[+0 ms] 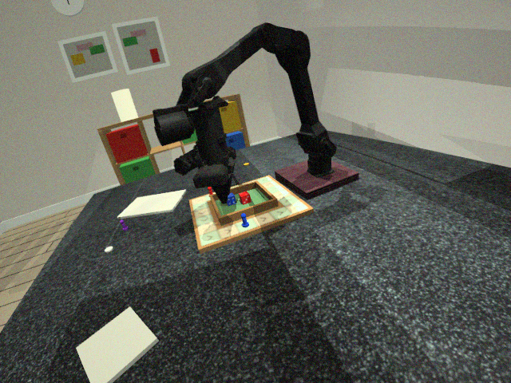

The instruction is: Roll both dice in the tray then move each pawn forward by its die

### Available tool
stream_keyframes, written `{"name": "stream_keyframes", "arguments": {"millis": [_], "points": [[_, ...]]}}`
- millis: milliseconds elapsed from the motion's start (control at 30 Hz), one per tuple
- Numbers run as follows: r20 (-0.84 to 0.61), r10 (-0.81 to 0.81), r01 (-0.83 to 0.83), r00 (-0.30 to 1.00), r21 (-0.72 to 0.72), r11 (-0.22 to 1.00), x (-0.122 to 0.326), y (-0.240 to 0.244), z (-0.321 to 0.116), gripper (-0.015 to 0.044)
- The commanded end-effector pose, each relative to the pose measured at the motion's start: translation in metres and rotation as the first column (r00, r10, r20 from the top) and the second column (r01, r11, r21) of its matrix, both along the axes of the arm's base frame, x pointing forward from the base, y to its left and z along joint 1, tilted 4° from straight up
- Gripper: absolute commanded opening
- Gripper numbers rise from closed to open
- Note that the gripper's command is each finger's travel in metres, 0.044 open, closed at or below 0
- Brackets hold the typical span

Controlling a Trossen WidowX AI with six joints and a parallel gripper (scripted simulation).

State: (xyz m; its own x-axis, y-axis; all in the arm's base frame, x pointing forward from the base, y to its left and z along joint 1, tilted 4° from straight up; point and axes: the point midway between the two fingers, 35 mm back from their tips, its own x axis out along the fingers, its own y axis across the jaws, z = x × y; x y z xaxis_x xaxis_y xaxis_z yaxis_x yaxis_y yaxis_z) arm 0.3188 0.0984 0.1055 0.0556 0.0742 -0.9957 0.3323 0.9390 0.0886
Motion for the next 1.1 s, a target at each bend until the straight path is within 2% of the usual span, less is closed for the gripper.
{"name": "stream_keyframes", "arguments": {"millis": [0, 367, 1067], "points": [[-0.042, -0.245, 0.245, 0.969, 0.006, 0.969, -0.025, 0.032, -0.002, 0.02], [-0.042, -0.245, 0.245, 0.969, 0.006, 0.969, -0.025, 0.031, -0.002, 0.02], [-0.042, -0.245, 0.245, 0.969, 0.006, 0.969, -0.024, 0.034, -0.036, 0.02]]}}
